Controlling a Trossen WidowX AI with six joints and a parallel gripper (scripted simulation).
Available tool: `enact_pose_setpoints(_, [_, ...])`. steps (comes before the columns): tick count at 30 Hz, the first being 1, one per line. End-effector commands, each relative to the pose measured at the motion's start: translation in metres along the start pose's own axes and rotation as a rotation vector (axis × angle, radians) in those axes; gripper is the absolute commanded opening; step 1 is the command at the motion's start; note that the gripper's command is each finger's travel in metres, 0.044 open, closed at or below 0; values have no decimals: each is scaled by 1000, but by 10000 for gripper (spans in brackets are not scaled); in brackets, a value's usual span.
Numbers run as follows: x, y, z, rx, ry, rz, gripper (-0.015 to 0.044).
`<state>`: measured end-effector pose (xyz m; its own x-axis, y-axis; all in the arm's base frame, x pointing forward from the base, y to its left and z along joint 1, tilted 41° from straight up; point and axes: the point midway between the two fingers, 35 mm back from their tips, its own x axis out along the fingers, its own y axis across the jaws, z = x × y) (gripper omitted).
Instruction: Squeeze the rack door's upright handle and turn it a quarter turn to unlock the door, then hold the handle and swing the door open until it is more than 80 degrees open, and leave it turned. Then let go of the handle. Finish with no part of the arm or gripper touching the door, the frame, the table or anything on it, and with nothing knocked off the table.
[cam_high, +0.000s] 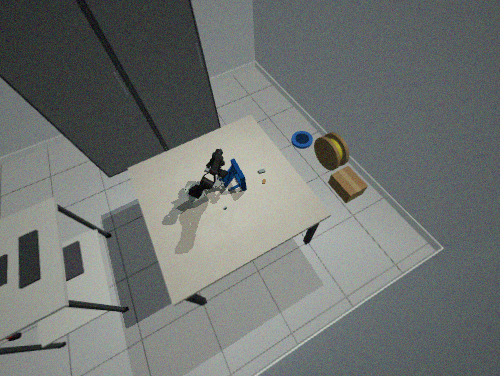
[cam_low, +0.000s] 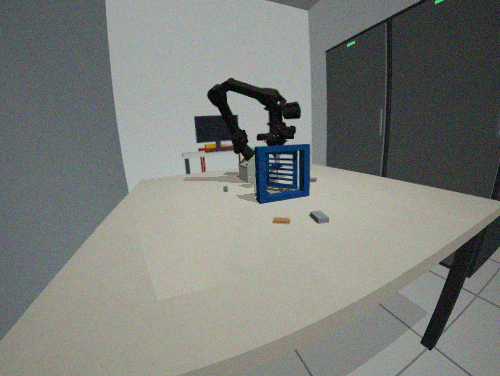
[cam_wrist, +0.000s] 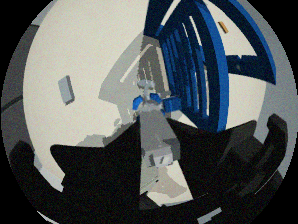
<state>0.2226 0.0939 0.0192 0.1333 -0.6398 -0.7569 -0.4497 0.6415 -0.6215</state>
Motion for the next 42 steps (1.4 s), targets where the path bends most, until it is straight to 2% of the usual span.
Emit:
enact_pose_setpoints(1, [1,6,2,75,-1,0,10])
enact_pose_setpoints(32, [0,64,35,587,-2,5,10])
enact_pose_setpoints(42, [0,66,37,608,-2,5,10])
